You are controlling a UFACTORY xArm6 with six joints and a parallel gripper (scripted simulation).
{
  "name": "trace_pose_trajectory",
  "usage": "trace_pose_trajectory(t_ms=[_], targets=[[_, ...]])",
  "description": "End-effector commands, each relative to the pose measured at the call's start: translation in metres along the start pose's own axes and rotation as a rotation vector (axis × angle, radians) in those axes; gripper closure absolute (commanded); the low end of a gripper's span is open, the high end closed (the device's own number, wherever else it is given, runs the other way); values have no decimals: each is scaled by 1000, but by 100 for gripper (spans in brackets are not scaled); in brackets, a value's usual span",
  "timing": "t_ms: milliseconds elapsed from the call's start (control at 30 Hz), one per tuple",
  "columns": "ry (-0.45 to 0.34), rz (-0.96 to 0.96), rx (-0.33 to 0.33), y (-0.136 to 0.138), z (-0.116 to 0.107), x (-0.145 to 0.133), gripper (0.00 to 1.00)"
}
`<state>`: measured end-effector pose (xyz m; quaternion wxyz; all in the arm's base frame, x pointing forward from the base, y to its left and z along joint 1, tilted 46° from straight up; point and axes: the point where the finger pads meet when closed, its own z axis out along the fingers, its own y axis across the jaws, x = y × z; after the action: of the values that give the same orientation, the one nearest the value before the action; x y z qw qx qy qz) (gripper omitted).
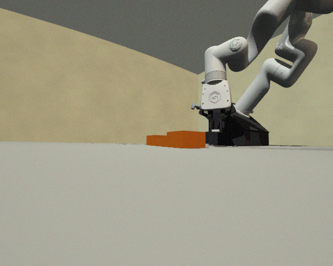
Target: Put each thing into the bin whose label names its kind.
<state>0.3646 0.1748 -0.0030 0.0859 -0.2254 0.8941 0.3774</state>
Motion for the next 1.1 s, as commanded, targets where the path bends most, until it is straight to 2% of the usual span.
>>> trace_pose_trajectory(t_ms=[0,700,1067], targets=[[-1,0,0,0,-9,-1,100],[-1,0,0,0,-15,-1,100],[-1,0,0,-61,-16,-25,100]])
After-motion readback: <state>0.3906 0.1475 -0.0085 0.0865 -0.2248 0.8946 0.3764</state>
